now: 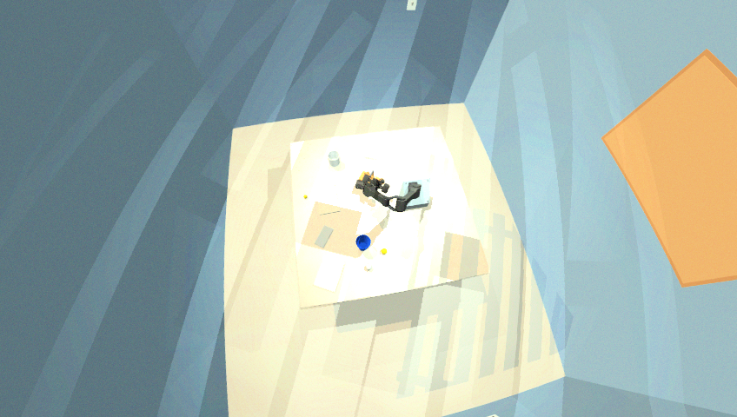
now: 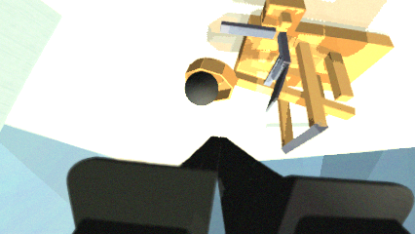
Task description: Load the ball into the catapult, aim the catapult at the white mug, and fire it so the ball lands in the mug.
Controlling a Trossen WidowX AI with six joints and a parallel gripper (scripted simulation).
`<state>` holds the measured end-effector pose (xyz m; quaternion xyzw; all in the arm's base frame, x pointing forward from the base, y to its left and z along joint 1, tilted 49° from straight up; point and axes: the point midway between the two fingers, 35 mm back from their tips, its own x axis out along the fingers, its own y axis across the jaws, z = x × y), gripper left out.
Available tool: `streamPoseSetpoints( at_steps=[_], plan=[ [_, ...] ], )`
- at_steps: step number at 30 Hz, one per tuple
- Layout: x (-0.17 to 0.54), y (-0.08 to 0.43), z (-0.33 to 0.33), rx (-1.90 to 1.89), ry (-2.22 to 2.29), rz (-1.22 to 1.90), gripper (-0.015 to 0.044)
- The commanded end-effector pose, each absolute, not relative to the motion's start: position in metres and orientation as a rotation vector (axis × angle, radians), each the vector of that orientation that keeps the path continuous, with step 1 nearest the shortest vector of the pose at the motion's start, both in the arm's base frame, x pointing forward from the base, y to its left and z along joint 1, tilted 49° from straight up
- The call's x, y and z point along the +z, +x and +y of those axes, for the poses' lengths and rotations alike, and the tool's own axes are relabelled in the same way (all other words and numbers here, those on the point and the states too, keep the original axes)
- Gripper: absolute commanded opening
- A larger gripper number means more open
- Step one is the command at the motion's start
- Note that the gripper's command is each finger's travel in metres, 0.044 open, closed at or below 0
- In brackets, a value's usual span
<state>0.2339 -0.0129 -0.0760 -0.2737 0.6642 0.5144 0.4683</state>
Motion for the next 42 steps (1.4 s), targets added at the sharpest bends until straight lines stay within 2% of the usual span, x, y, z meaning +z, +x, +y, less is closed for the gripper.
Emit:
streamPoseSetpoints(
  at_steps=[1, 42],
  plan=[
    [-0.080, 0.231, -0.009, 1.272, -0.676, 1.633, 0.0000],
    [-0.127, 0.228, 0.041, 1.273, -0.675, 1.631, 0.0000]
  ],
)
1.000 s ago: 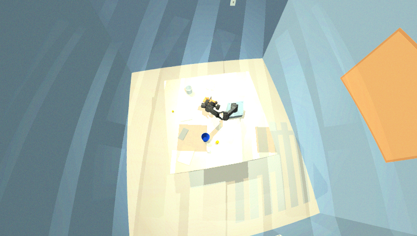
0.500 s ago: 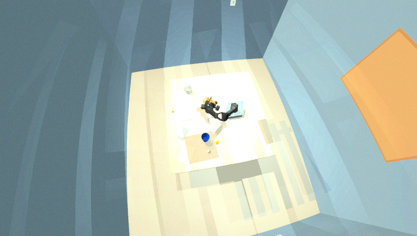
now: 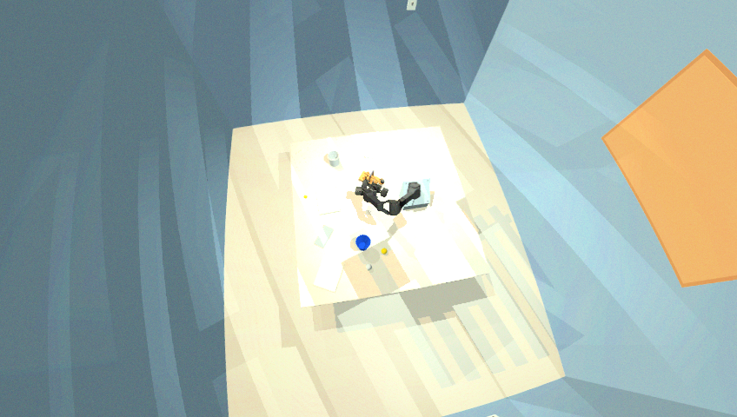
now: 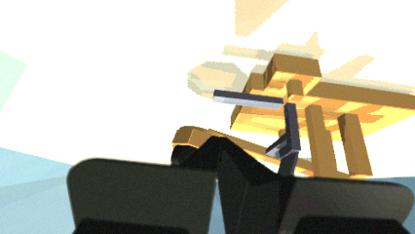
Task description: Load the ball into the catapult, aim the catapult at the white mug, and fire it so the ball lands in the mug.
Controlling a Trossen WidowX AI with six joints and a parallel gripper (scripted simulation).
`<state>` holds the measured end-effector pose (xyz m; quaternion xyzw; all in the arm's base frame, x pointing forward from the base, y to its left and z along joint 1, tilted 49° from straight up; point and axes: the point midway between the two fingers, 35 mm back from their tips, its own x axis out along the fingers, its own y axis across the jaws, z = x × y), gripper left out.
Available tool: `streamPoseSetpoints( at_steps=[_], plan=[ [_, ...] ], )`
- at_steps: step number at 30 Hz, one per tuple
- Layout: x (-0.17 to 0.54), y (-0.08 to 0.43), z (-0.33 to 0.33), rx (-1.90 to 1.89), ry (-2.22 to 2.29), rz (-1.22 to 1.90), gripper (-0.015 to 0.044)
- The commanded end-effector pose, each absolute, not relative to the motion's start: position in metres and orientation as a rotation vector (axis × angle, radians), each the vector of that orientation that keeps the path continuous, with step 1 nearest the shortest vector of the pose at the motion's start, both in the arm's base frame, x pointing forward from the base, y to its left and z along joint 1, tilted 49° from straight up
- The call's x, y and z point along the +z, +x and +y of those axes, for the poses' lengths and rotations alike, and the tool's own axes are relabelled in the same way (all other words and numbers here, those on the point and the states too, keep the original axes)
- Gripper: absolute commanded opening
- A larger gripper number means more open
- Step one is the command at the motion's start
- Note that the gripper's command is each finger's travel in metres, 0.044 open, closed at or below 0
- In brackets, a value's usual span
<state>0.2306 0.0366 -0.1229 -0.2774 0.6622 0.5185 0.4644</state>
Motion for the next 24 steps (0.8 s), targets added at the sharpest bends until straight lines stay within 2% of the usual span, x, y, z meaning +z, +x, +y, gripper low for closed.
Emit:
streamPoseSetpoints(
  at_steps=[1, 24],
  plan=[
    [-0.128, 0.228, 0.042, 1.273, -0.675, 1.631, 0.0000],
    [-0.159, 0.220, 0.076, 1.278, -0.671, 1.633, 0.0000]
  ],
)
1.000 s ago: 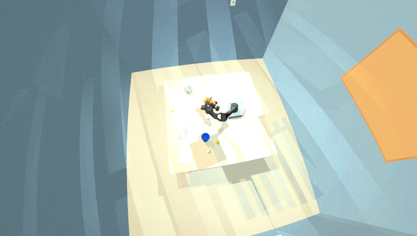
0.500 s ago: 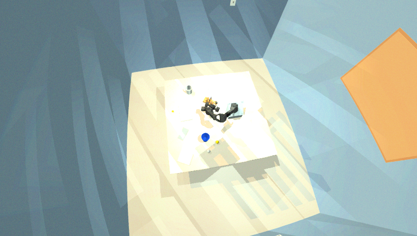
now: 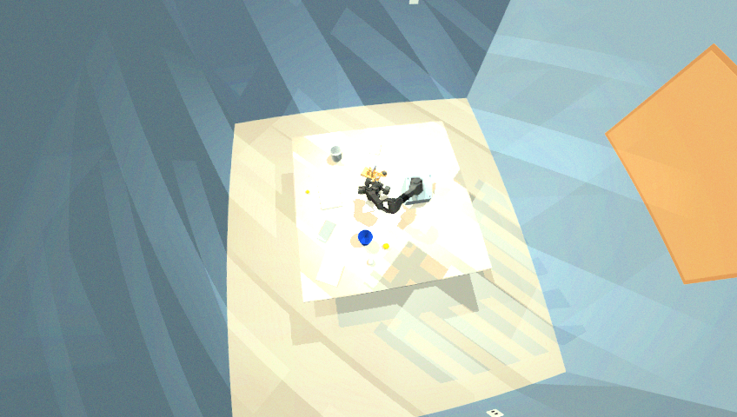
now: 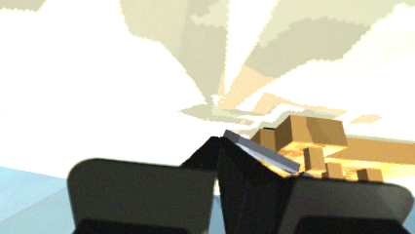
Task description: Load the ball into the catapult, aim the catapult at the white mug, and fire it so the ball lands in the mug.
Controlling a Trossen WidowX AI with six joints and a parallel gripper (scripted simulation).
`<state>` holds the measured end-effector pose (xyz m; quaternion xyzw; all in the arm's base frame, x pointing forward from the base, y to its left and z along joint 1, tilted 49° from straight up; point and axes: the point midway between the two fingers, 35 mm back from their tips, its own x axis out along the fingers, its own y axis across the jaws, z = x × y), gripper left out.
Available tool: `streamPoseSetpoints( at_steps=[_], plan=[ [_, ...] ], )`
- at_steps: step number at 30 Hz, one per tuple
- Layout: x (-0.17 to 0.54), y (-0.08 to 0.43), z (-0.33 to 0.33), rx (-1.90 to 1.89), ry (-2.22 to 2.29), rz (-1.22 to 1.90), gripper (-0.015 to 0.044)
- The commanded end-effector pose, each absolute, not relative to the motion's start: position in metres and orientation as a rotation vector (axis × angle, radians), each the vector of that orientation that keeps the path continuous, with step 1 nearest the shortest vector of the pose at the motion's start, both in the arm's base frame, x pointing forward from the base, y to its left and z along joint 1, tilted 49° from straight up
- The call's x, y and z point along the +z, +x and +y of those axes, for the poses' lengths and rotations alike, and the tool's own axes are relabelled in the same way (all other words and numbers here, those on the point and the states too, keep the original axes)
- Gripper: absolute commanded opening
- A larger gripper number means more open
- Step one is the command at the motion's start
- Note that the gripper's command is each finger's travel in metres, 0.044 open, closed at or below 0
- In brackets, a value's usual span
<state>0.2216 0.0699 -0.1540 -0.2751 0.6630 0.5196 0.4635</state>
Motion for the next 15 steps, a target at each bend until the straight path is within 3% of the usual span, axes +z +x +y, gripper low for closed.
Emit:
streamPoseSetpoints(
  at_steps=[1, 13, 15],
  plan=[
    [-0.159, 0.220, 0.076, 1.278, -0.671, 1.633, 0.0000],
    [-0.038, 0.260, 0.016, 1.278, -0.680, 1.632, 0.0000],
    [-0.058, 0.264, 0.024, 1.240, -0.659, 1.622, 0.0053]
  ],
)
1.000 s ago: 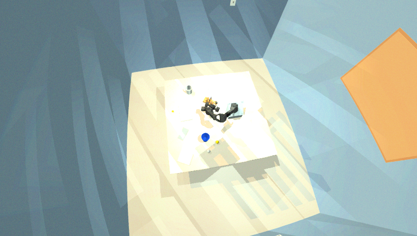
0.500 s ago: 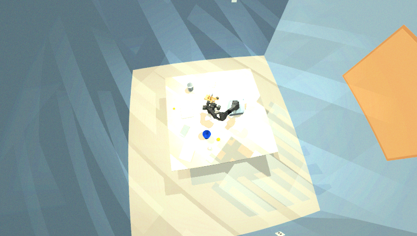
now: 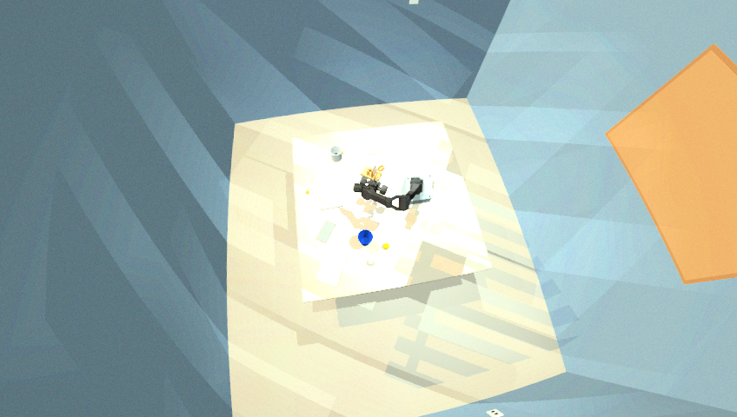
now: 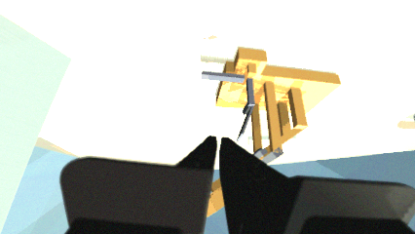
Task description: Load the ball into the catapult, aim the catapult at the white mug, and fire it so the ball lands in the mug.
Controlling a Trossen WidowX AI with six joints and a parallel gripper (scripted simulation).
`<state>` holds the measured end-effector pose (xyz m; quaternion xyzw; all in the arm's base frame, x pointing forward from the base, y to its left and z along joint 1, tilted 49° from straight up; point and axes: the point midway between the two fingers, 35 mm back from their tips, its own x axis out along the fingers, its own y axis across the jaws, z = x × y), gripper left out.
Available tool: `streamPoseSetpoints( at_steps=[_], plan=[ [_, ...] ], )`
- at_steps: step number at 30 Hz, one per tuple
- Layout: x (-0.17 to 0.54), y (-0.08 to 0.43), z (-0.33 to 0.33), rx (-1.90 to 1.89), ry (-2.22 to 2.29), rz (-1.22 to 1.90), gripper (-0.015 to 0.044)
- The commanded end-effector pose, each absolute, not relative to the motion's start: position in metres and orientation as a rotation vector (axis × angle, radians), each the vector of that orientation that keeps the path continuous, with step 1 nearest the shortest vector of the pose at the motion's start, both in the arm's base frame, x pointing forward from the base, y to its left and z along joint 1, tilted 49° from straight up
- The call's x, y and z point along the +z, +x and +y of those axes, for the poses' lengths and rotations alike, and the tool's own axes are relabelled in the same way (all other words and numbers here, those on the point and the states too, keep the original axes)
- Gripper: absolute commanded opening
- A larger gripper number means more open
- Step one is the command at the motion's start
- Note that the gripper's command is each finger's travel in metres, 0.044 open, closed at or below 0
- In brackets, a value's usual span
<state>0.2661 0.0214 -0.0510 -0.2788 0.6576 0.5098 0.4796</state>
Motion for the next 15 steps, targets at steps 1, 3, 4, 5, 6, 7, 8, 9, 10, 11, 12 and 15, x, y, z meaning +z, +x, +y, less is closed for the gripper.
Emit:
streamPoseSetpoints(
  at_steps=[1, 3, 4, 5, 6, 7, 8, 9, 10, 11, 12, 15],
  plan=[
    [-0.059, 0.268, 0.022, 1.217, -0.637, 1.623, 0.0079],
    [-0.062, 0.278, 0.018, 1.160, -0.585, 1.624, 0.0131],
    [-0.064, 0.282, 0.016, 1.131, -0.559, 1.624, 0.0157],
    [-0.066, 0.287, 0.014, 1.103, -0.533, 1.624, 0.0184],
    [-0.068, 0.292, 0.012, 1.075, -0.507, 1.623, 0.0210],
    [-0.069, 0.297, 0.010, 1.048, -0.481, 1.622, 0.0236],
    [-0.071, 0.301, 0.007, 1.020, -0.454, 1.621, 0.0263],
    [-0.073, 0.306, 0.005, 0.993, -0.427, 1.620, 0.0289],
    [-0.075, 0.311, 0.002, 0.965, -0.400, 1.618, 0.0315],
    [-0.076, 0.315, -0.001, 0.938, -0.373, 1.616, 0.0341],
    [-0.078, 0.320, -0.004, 0.911, -0.346, 1.613, 0.0368],
    [-0.083, 0.333, -0.013, 0.830, -0.265, 1.604, 0.0440]
  ],
)
